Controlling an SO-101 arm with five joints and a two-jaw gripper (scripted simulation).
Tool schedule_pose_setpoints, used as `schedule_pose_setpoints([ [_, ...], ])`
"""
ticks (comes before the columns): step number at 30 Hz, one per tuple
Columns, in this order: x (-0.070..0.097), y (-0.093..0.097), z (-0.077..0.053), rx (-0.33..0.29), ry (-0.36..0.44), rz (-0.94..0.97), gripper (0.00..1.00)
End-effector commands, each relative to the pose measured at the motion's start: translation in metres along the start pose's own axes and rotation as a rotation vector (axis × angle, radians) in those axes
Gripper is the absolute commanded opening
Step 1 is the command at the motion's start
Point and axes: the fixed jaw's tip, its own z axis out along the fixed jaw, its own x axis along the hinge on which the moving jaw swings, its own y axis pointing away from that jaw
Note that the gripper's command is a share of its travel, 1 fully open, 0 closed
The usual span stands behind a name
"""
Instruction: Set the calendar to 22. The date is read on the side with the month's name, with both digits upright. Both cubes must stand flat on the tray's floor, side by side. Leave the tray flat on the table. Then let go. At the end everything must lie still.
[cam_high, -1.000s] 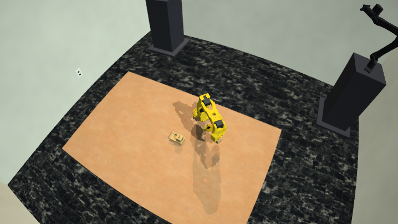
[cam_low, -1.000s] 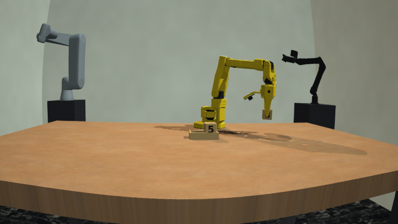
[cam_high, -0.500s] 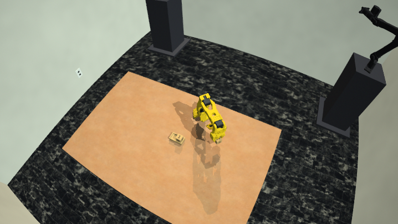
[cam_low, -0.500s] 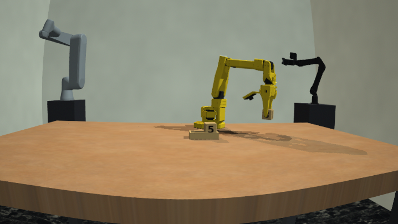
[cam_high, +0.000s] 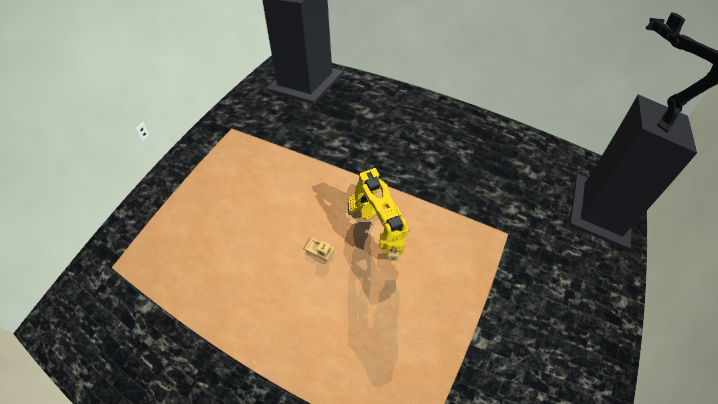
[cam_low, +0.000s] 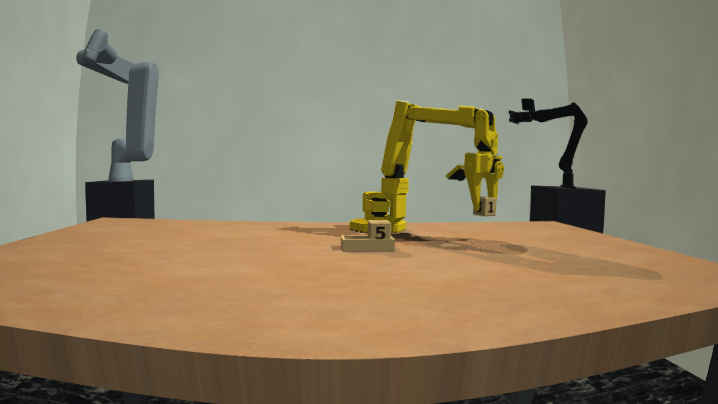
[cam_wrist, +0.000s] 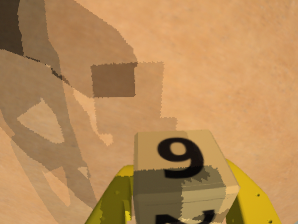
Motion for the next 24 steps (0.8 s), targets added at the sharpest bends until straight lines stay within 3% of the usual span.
schedule_pose_setpoints([
  [1,0.0055,-0.0023,-0.0147,0.041,0.068,0.112,0.0],
  [15,0.0014,-0.0038,-0.0145,0.06,0.055,0.665,0.0],
  [24,0.0002,-0.0049,-0.0144,0.066,0.049,0.871,0.0],
])
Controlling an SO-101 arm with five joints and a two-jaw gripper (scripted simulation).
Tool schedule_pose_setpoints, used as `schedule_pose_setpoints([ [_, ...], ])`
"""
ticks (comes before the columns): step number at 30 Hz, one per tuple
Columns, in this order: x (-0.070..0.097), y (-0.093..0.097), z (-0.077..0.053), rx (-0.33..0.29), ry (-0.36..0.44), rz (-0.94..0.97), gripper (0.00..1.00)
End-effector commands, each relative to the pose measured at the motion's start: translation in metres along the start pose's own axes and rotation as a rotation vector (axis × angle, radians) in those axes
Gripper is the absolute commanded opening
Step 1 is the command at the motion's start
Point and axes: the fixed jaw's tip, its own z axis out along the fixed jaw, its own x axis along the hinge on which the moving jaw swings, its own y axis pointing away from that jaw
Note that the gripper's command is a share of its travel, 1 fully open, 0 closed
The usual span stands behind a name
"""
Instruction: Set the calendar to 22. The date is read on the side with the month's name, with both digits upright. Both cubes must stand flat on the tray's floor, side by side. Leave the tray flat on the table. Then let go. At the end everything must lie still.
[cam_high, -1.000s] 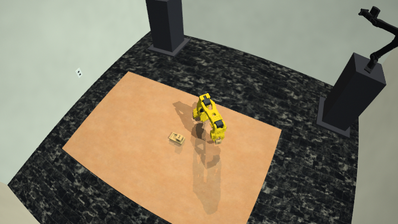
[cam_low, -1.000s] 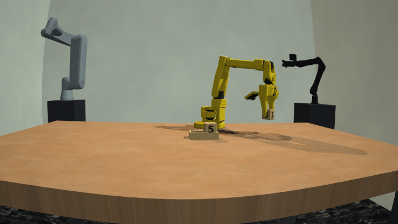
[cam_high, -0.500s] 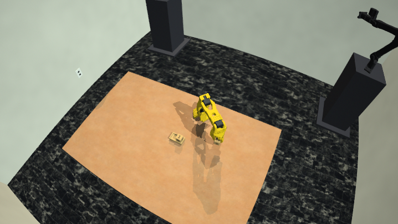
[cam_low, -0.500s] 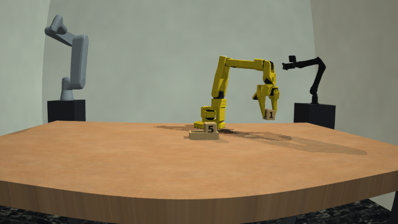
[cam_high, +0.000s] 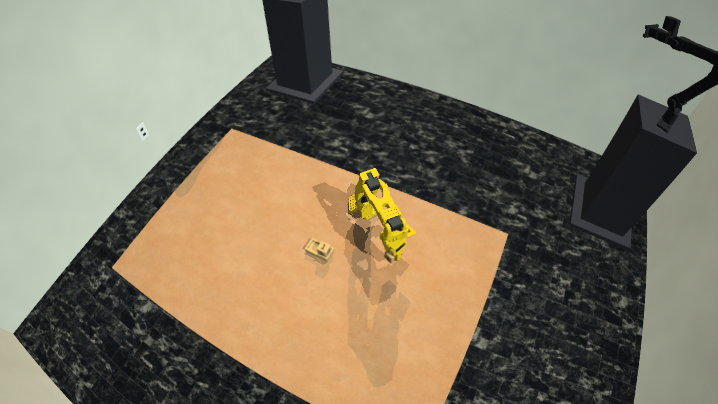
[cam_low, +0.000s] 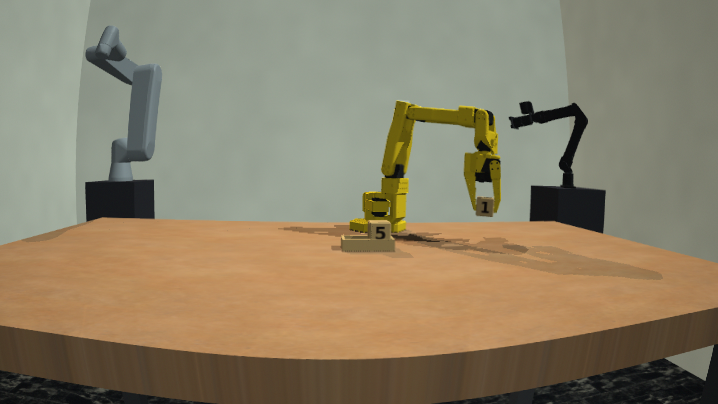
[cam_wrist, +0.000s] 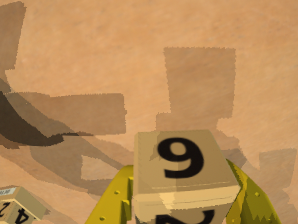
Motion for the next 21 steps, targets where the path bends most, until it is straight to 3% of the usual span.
schedule_pose_setpoints([
  [1,0.0021,-0.0061,-0.0144,0.078,0.019,0.114,0.0],
  [8,0.0011,-0.0063,-0.0144,0.079,0.014,0.242,0.0],
  [21,0.0005,-0.0064,-0.0144,0.08,0.011,0.313,0.0],
])
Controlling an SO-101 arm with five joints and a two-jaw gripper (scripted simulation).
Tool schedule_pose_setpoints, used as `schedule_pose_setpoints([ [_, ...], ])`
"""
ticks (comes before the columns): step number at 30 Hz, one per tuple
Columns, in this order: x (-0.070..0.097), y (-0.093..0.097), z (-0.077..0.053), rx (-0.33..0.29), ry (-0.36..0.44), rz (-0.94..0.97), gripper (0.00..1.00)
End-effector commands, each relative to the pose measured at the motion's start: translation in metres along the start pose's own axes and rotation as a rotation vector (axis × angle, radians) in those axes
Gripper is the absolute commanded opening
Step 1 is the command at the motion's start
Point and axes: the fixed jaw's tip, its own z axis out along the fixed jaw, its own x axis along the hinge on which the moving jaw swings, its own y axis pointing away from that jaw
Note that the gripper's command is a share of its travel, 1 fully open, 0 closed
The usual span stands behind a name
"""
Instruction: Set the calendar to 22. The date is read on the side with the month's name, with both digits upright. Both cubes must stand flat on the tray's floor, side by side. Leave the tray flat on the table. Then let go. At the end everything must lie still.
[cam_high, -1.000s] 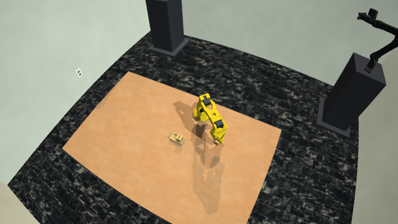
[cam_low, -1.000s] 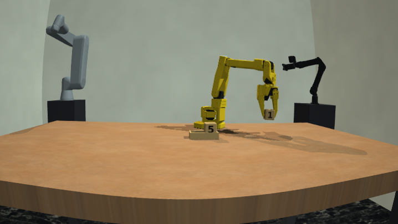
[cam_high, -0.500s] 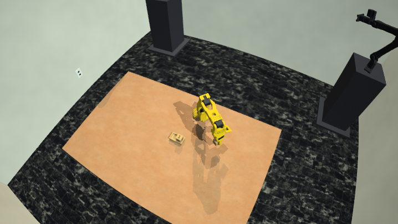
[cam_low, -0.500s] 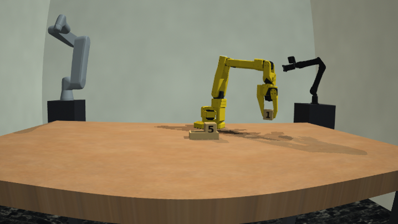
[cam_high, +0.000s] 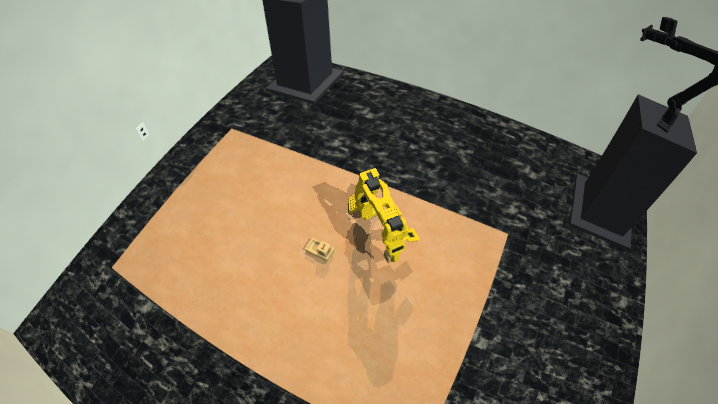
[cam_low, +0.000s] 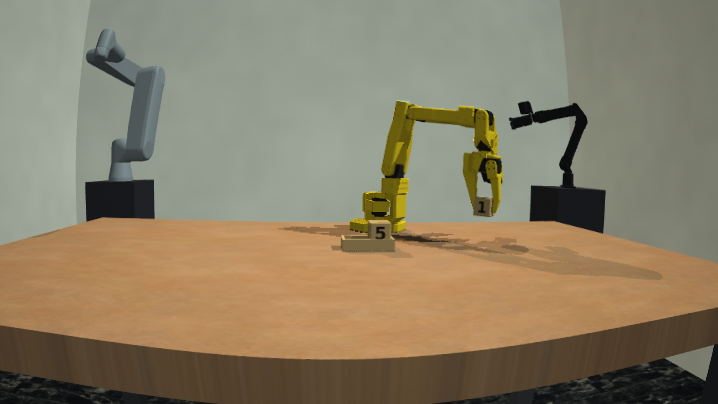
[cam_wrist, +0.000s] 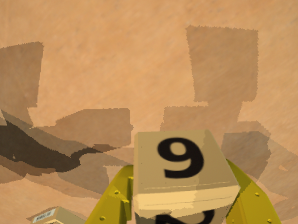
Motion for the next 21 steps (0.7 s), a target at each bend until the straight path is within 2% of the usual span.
schedule_pose_setpoints([
  [1,0.001,-0.007,-0.014,0.081,0.0,0.021,0.0],
  [12,0.0,-0.004,-0.015,0.081,0.0,0.017,0.0],
  [21,-0.007,0.023,-0.012,0.081,0.0,-0.018,0.0],
])
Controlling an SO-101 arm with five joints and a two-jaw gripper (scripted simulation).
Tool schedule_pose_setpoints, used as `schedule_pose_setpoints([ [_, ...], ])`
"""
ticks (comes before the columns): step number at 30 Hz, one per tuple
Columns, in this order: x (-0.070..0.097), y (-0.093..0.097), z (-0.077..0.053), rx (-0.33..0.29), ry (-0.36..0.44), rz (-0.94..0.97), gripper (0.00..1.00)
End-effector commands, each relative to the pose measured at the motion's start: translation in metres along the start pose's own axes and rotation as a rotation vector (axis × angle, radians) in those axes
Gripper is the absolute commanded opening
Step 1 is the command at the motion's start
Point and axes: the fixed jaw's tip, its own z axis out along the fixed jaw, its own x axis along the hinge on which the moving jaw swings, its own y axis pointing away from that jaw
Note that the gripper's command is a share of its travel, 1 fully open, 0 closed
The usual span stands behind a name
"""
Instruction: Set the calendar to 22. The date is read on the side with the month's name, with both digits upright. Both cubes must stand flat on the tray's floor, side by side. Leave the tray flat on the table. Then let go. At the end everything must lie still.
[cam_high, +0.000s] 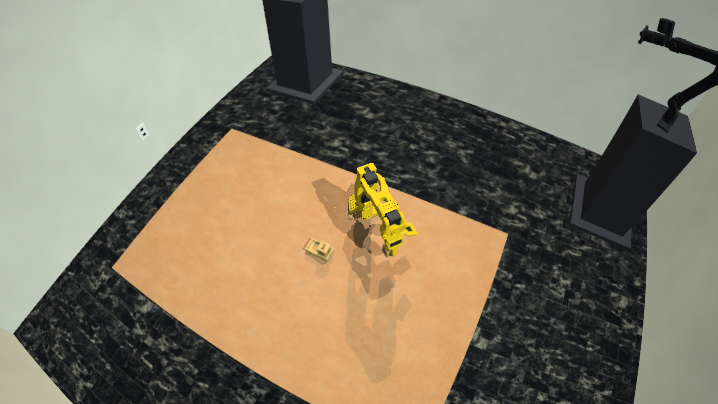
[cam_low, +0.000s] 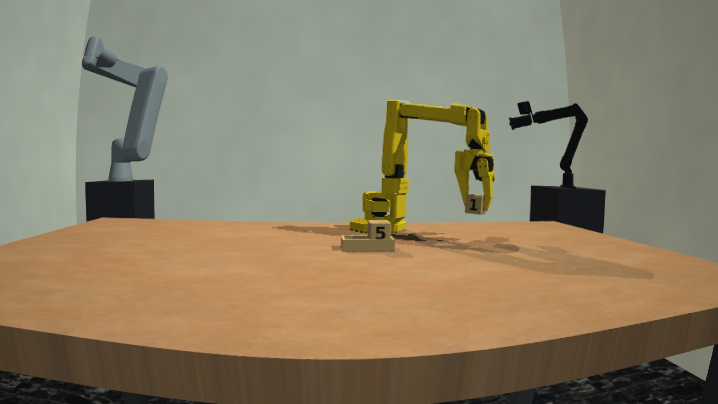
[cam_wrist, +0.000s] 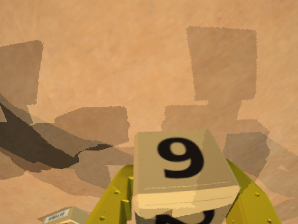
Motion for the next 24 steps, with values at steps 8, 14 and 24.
schedule_pose_setpoints([
  [8,-0.008,0.026,-0.003,0.084,0.0,-0.038,0.0],
  [14,-0.009,0.036,0.001,0.084,0.0,-0.051,0.0],
  [24,-0.009,0.036,0.002,0.084,0.0,-0.051,0.0],
])
